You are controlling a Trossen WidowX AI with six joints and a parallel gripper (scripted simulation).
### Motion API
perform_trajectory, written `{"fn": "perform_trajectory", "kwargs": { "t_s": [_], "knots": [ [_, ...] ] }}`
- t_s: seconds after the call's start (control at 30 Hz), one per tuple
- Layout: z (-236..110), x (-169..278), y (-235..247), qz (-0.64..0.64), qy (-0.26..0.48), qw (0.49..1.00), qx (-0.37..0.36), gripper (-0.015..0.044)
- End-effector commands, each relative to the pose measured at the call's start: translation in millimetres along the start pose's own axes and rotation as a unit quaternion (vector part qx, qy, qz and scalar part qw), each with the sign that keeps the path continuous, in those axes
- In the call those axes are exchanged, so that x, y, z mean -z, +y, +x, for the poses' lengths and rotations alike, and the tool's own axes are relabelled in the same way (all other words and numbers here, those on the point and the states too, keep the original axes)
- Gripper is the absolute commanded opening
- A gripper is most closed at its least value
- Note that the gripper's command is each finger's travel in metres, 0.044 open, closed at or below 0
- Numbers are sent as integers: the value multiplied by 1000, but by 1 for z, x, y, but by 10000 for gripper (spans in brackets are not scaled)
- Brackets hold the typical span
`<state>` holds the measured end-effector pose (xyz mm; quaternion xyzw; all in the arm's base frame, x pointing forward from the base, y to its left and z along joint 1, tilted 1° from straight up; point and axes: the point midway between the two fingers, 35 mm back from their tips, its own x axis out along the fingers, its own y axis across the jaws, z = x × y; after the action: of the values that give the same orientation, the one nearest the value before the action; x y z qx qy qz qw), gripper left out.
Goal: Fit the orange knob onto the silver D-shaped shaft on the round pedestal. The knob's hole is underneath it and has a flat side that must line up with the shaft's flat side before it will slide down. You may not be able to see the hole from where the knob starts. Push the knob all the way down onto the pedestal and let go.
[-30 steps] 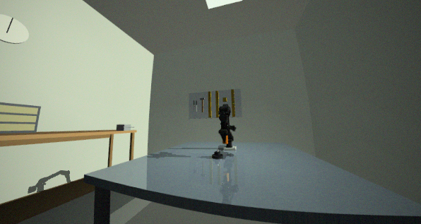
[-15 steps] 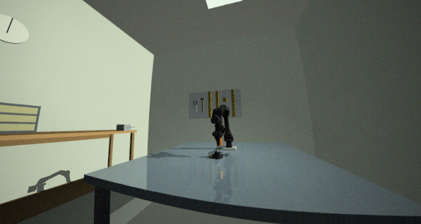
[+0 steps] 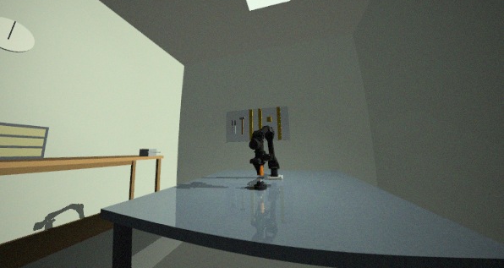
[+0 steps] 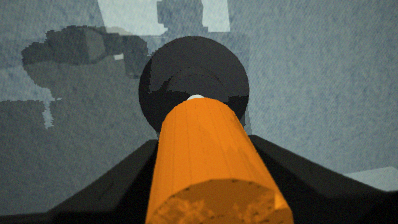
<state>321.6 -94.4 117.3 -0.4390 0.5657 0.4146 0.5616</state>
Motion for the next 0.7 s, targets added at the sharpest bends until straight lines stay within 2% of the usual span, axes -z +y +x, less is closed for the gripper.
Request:
{"fn": "perform_trajectory", "kwargs": {
  "t_s": [0.0, 0.67],
  "knots": [
    [0, 3, -1, 66, 0, 998, 1, 0],
    [0, -1, -1, 287, 0, 958, 1, 0]
  ]
}}
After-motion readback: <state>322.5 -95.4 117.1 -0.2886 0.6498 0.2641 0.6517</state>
